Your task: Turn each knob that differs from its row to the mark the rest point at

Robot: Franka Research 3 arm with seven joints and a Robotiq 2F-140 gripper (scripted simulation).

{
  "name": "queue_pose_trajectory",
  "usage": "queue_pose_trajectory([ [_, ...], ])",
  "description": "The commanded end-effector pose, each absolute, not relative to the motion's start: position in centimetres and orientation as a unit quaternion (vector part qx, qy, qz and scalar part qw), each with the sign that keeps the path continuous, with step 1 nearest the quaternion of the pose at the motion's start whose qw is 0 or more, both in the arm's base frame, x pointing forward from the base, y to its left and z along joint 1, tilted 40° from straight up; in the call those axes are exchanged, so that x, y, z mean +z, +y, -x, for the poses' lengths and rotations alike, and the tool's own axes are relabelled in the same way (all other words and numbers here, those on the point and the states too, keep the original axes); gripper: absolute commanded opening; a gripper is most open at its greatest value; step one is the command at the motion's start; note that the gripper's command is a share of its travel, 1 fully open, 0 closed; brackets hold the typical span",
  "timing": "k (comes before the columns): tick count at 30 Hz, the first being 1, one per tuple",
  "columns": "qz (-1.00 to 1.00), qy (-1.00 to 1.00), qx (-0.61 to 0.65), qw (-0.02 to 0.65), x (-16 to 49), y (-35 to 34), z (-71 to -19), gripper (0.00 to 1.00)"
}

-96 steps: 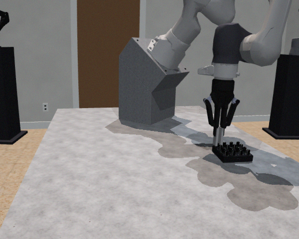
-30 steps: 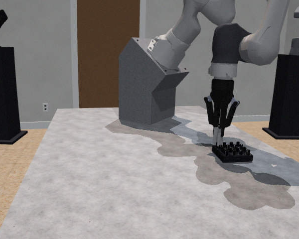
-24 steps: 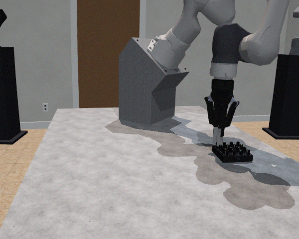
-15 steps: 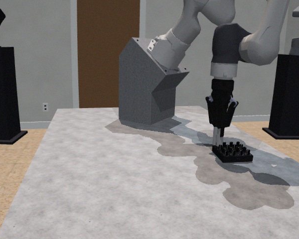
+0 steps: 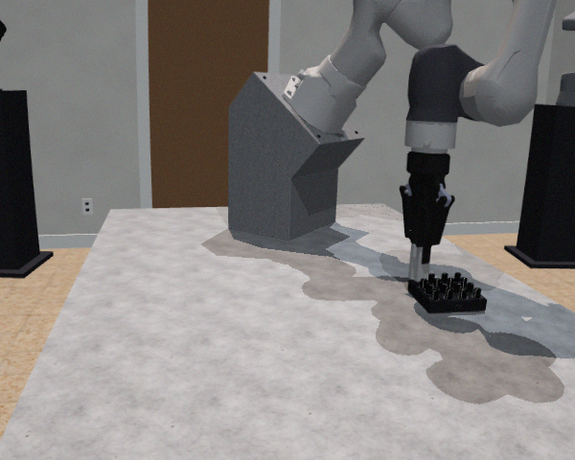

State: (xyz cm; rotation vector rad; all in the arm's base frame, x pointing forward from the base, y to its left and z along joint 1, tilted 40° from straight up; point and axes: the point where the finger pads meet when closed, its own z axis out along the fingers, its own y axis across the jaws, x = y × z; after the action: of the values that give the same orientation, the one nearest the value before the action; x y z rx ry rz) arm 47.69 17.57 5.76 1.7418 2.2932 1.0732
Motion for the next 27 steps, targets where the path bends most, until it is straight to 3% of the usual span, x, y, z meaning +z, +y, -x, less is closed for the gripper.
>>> queue_pose_trajectory([
  [1, -0.622, 0.704, 0.344, -0.002, 5.75, 17.52, -47.77, 0.05],
  [27, -0.682, 0.645, 0.342, -0.032, 5.75, 17.52, -47.77, 0.05],
])
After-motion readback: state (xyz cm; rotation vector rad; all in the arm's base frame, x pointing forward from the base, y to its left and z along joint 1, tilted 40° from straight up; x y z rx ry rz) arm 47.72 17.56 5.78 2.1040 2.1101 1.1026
